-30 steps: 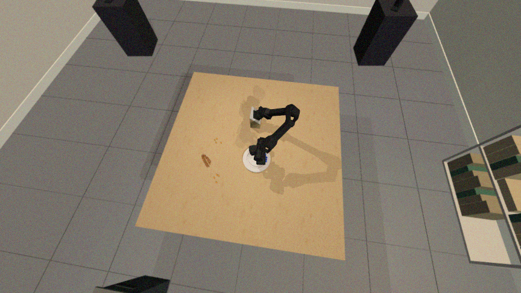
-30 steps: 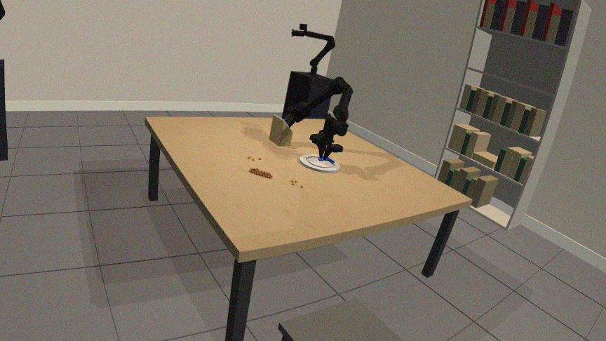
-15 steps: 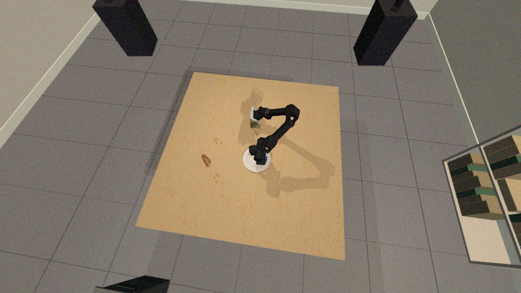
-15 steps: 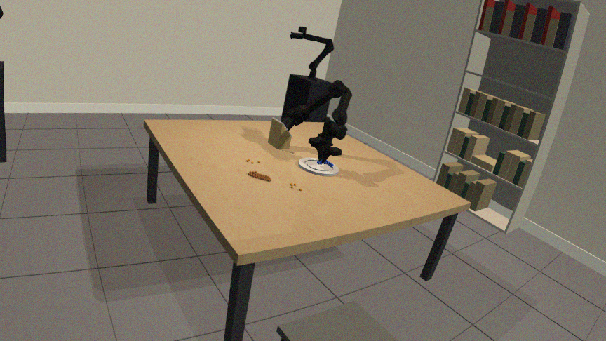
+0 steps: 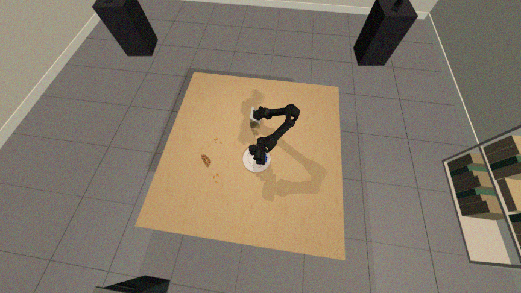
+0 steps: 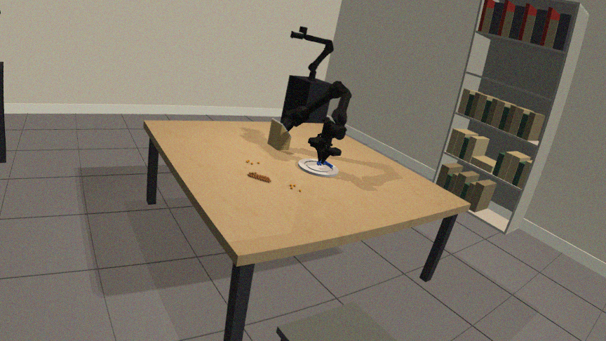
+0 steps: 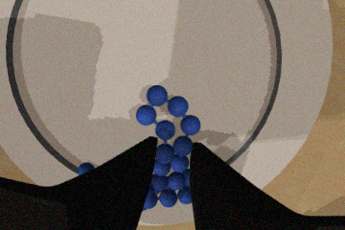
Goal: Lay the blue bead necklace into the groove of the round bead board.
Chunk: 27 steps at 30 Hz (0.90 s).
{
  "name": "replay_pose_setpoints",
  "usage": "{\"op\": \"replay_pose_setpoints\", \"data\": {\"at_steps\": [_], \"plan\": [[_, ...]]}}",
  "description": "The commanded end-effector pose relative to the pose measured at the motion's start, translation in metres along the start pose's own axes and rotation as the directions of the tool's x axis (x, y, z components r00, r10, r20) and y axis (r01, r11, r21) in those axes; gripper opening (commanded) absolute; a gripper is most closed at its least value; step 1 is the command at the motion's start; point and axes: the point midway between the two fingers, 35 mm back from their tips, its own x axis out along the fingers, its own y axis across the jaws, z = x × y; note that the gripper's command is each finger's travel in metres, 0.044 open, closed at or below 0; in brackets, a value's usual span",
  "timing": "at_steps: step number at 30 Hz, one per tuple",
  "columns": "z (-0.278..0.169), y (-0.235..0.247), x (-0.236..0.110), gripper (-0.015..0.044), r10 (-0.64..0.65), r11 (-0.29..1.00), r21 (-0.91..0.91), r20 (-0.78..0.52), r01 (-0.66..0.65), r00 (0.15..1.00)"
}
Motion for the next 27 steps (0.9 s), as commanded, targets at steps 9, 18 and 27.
{"op": "replay_pose_setpoints", "data": {"at_steps": [9,18,27], "plan": [[0.015,-0.008,-0.004,0.0,0.005,1.0,-0.002,0.0,-0.005,1.0],[0.026,-0.016,-0.004,0.0,0.004,1.0,-0.002,0.0,-0.004,1.0],[0.025,-0.015,-0.002,0.0026,0.008,1.0,-0.006,-0.001,-0.008,1.0]]}}
